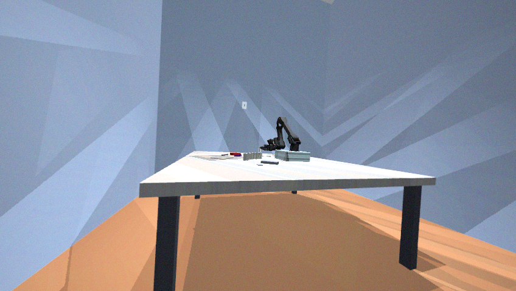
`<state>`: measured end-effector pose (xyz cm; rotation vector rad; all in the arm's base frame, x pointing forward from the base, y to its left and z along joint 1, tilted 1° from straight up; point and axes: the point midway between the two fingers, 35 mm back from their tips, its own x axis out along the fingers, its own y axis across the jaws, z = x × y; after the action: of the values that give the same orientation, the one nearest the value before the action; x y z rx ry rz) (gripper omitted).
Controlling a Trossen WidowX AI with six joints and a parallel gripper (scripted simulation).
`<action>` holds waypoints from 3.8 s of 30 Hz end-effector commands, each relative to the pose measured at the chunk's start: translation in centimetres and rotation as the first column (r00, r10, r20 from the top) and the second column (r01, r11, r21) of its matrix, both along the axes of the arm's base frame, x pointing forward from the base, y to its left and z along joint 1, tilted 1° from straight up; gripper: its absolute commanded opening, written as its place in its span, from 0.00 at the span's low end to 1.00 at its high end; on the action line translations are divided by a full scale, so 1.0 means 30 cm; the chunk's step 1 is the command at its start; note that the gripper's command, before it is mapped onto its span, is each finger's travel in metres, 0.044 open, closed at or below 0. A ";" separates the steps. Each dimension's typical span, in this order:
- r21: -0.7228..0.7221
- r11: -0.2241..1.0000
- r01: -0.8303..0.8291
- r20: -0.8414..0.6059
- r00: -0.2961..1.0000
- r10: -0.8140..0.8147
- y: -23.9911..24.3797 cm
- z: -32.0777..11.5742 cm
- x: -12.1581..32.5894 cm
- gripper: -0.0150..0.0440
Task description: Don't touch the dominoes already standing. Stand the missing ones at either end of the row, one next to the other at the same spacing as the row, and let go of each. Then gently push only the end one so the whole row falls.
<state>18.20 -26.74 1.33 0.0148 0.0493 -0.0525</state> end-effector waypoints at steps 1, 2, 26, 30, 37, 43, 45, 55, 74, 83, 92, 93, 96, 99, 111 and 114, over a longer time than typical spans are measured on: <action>-0.002 1.000 -0.004 -0.008 1.000 0.004 0.003 -0.053 0.001 0.44; -0.003 1.000 -0.005 -0.009 1.000 0.005 0.004 -0.065 0.001 0.44; -0.003 1.000 -0.009 -0.017 1.000 0.009 0.012 -0.118 0.001 0.75; -0.003 1.000 -0.009 -0.017 1.000 0.009 0.012 -0.118 0.001 0.93; -0.002 1.000 -0.009 -0.017 1.000 0.009 0.008 -0.077 0.002 1.00; 0.003 1.000 -0.008 -0.017 1.000 0.008 0.014 0.048 0.002 1.00; 0.003 1.000 -0.008 -0.017 1.000 0.008 0.014 0.048 0.002 1.00; 0.162 0.963 0.215 -0.362 0.921 -0.145 -0.208 -0.021 0.152 1.00; 0.013 0.973 0.232 -0.836 0.537 -0.116 -0.190 0.041 0.231 1.00; -0.033 0.992 0.125 -0.953 0.295 -0.069 -0.104 0.120 0.192 1.00; 0.004 0.998 0.055 -0.992 0.130 -0.003 -0.021 0.167 0.131 1.00; 0.010 0.999 0.049 -0.994 0.113 0.004 -0.012 0.172 0.123 1.00; 0.026 0.999 0.030 -0.997 0.067 0.024 0.012 0.187 0.104 1.00; 0.027 0.999 0.029 -0.998 0.063 0.025 0.014 0.189 0.102 1.00; 0.027 0.999 0.029 -0.998 0.063 0.025 0.012 0.189 0.101 1.00; 0.027 0.999 0.029 -0.998 0.063 0.025 0.009 0.165 0.103 1.00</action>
<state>21.37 -26.48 6.79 0.0229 1.5462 -0.0617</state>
